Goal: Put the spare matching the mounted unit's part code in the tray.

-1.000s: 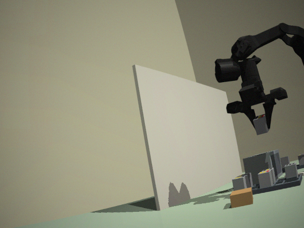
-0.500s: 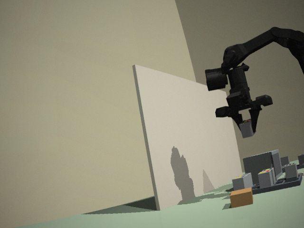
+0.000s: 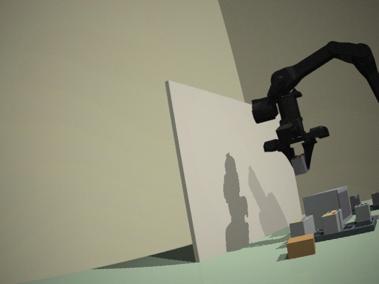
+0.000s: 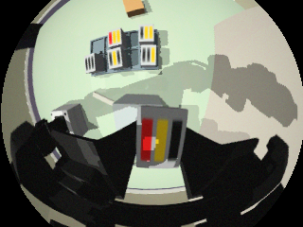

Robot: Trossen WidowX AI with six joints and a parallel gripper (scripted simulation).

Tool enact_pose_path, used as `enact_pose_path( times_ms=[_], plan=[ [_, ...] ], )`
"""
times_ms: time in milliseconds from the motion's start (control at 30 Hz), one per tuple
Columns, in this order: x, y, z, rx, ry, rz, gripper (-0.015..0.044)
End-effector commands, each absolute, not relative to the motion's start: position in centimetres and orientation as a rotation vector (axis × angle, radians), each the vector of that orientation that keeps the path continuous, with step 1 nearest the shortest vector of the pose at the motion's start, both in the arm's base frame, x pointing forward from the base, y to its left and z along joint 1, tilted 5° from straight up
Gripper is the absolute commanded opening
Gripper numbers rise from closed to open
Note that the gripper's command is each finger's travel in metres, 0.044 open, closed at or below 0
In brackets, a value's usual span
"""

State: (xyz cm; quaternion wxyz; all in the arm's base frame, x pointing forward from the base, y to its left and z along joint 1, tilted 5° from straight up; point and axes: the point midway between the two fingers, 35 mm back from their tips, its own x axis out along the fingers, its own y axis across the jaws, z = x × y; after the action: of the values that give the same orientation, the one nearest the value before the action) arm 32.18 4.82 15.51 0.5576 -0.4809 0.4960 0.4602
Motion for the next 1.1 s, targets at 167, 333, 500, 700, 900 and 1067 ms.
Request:
enact_pose_path(
  times_ms=[167, 333, 500, 700, 900, 1067],
  plan=[
    [33.7, 0.1, 15.3, -1.143, 1.169, 1.103, 0.0000],
    [34.3, -2.8, 15.2, -1.143, 1.175, 1.100, 0.0000],
    [34.6, -5.8, 15.1, -1.139, 1.185, 1.090, 0.0000],
    [34.6, -9.5, 14.8, -1.143, 1.183, 1.099, 0.0000],
    [34.2, -13.2, 14.5, -1.152, 1.173, 1.119, 0.0000],
    [33.6, -16.4, 14.1, -1.159, 1.162, 1.135, 0.0000]
  ],
)
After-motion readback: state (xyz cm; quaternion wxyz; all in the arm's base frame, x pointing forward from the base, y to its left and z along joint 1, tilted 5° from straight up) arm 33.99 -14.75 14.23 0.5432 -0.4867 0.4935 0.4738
